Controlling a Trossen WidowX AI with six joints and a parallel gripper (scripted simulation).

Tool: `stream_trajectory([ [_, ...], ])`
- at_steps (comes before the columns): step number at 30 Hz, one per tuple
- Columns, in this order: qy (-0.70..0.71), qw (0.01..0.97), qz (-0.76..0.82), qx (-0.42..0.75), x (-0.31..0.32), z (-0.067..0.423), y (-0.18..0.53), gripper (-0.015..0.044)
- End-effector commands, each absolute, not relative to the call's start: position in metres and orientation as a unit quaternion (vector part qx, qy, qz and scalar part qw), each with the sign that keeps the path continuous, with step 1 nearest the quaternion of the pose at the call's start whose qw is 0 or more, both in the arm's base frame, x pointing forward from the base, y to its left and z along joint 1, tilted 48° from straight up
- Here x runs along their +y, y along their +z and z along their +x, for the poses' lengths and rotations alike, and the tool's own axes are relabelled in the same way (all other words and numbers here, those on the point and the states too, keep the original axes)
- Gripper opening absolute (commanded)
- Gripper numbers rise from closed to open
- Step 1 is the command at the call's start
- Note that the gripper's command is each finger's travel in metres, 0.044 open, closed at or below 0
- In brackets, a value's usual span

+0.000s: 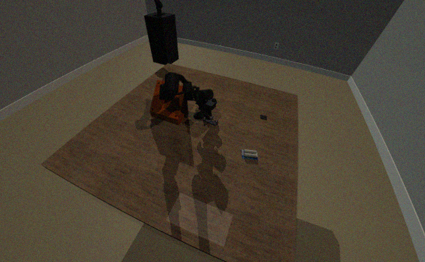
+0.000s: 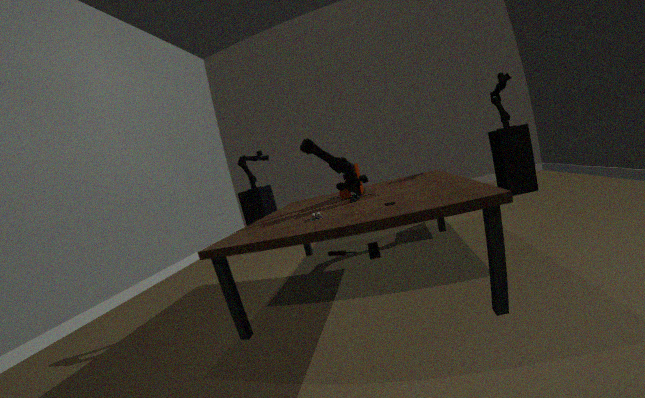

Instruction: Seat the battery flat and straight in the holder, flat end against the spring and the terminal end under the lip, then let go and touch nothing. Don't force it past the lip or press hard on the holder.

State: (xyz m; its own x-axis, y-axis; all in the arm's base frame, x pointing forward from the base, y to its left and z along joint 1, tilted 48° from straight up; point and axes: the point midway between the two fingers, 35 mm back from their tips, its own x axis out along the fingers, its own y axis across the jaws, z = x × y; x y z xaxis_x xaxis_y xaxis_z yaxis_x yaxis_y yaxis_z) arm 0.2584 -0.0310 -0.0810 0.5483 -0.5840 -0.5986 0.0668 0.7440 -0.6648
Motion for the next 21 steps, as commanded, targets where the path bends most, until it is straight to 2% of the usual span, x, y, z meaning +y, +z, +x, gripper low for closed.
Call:
stream_trajectory([
  [1, -0.191, 0.823, -0.293, 0.447, -0.0293, 0.2589, -0.0862, 0.0066],
  [21, -0.203, 0.805, -0.276, 0.485, -0.0292, 0.2668, -0.0933, 0.0066],
])
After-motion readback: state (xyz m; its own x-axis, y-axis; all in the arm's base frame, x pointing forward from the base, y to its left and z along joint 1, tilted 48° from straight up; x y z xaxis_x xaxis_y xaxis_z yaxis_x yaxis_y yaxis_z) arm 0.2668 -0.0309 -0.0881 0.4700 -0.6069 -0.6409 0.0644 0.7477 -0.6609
